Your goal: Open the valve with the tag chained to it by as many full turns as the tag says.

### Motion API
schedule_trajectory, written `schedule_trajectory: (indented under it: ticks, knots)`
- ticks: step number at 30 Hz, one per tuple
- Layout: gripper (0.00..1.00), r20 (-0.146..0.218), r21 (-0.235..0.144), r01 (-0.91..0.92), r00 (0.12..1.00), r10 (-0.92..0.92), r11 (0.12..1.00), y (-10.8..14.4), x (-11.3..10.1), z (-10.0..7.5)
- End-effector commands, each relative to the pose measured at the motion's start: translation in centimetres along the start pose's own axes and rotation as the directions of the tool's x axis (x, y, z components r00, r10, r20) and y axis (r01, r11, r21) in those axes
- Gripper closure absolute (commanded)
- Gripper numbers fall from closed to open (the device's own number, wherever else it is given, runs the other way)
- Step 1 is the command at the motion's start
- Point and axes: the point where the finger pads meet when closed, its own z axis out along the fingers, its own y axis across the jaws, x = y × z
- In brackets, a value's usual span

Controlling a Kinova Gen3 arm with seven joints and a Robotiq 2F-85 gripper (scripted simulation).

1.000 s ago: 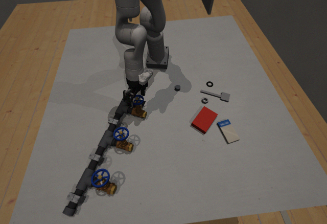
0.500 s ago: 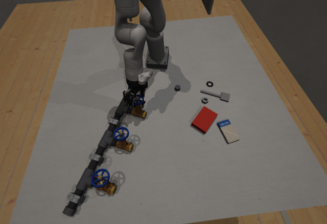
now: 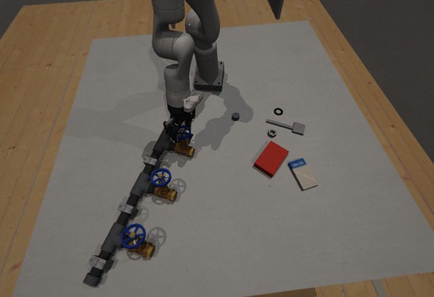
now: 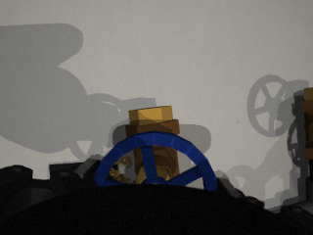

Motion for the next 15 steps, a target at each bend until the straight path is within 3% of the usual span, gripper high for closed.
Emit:
schedule_trajectory:
  ticks: [1,15]
  knots:
    - [0.29,0.0,-0.001,0.0,1.0,0.0,1.0,0.03,0.01,0.0]
    - [0.29,0.0,-0.001,0.007,1.0,-0.007,1.0,0.03,0.01,0.0]
